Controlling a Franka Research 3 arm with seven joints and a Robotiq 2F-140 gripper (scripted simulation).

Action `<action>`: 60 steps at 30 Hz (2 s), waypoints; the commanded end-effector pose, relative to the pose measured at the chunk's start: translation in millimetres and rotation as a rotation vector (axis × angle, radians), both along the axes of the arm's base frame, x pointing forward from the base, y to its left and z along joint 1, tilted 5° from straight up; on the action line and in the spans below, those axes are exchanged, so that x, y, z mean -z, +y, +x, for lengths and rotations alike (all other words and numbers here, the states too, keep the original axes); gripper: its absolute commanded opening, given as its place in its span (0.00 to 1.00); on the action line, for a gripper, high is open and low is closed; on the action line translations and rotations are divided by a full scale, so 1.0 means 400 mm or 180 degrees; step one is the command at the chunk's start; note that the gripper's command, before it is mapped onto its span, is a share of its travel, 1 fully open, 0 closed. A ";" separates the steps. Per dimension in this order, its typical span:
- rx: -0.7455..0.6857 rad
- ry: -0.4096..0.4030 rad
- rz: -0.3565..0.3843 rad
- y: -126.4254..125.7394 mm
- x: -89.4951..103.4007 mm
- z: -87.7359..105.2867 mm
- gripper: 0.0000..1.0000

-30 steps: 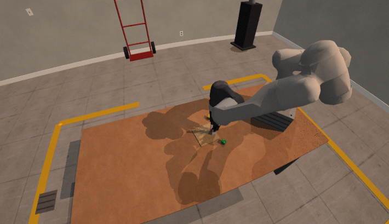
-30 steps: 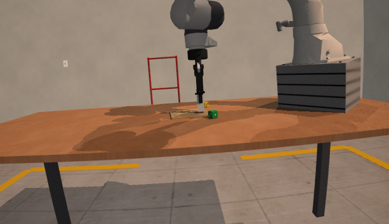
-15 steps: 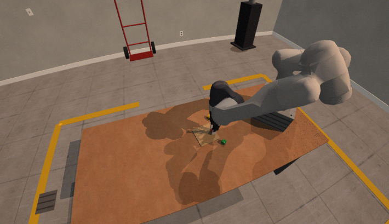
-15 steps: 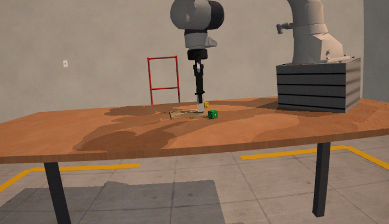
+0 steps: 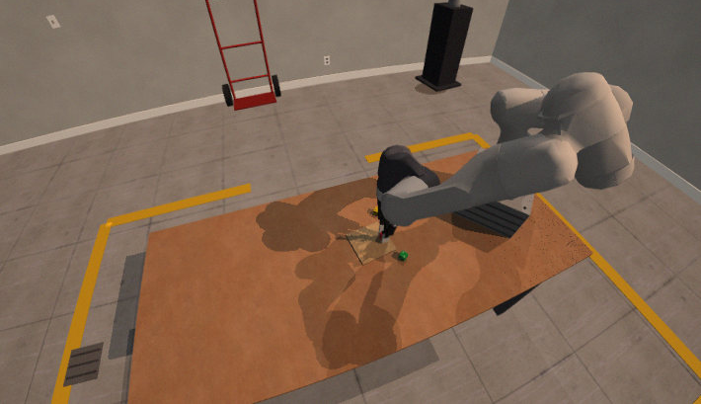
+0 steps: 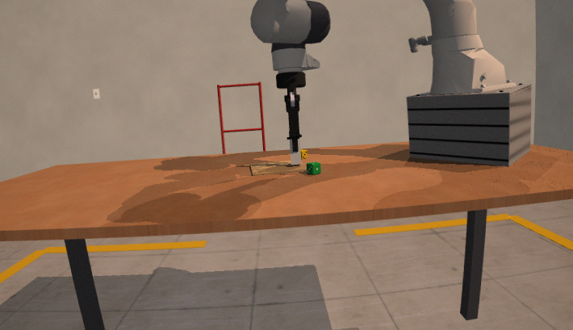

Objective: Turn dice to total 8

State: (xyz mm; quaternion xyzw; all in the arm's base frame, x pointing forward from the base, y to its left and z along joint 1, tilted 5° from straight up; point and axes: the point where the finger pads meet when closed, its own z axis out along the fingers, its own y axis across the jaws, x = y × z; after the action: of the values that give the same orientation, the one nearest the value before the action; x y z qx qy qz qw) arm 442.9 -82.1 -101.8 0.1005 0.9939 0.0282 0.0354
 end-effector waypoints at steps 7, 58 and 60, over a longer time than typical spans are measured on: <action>-0.0004 -0.0012 -0.0013 -0.006 0.002 0.003 0.13; -0.0004 -0.0012 -0.0013 -0.006 0.007 0.004 0.15; -0.0004 -0.0012 -0.0013 -0.006 0.007 0.004 0.17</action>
State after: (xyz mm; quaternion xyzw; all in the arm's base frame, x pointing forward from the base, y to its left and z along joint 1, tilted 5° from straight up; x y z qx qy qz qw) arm 444.0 -83.7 -104.2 0.1011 0.9938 0.0271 0.0366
